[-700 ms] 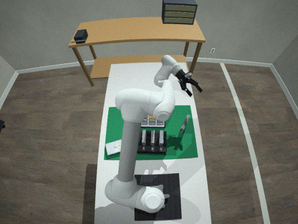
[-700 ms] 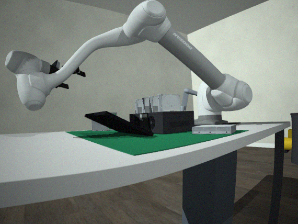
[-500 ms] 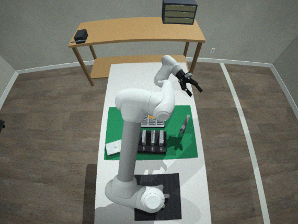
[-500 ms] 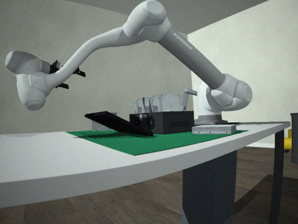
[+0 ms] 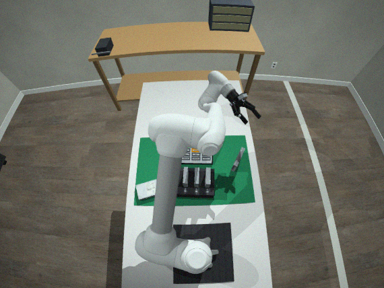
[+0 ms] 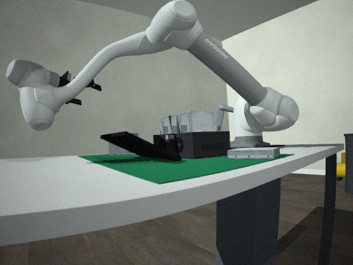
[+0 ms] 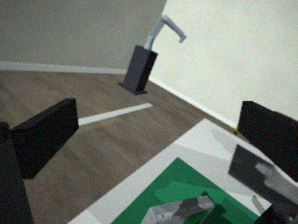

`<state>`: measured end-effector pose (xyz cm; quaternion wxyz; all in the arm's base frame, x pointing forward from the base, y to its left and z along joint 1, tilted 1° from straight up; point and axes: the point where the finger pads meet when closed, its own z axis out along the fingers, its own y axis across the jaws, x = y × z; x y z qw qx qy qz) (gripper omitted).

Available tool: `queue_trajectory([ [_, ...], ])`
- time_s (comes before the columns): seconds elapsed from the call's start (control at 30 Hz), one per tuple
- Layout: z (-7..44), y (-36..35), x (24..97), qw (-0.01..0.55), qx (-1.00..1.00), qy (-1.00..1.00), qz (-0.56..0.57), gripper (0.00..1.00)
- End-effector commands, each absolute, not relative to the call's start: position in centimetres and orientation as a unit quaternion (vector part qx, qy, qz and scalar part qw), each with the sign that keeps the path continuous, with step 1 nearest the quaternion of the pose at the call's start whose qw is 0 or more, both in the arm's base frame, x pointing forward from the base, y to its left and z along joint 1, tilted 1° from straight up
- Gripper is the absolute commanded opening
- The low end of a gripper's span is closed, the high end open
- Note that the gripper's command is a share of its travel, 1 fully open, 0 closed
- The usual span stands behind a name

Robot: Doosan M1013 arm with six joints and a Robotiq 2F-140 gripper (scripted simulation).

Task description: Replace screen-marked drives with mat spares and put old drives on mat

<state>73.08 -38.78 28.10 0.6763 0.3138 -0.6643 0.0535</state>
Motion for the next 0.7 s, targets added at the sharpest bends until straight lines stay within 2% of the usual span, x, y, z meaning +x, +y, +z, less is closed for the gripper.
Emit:
queue_trajectory([
  [0.0,28.6,-38.5,72.8,0.668,0.324,-0.668,0.052,1.0],
  [0.17,30.1,-36.7,70.6,0.617,0.384,-0.685,0.041,1.0],
  [0.3,31.5,-32.9,67.1,0.533,0.465,-0.706,0.028,1.0],
  [0.4,31.5,-32.9,67.1,0.533,0.465,-0.706,0.028,1.0],
  [0.5,31.9,-28.0,63.4,0.446,0.53,-0.721,0.018,1.0],
  [0.6,31.9,-26.0,62.0,0.413,0.551,-0.726,0.015,1.0],
  [0.67,31.8,-22.8,59.9,0.348,0.585,-0.732,0.01,1.0],
])
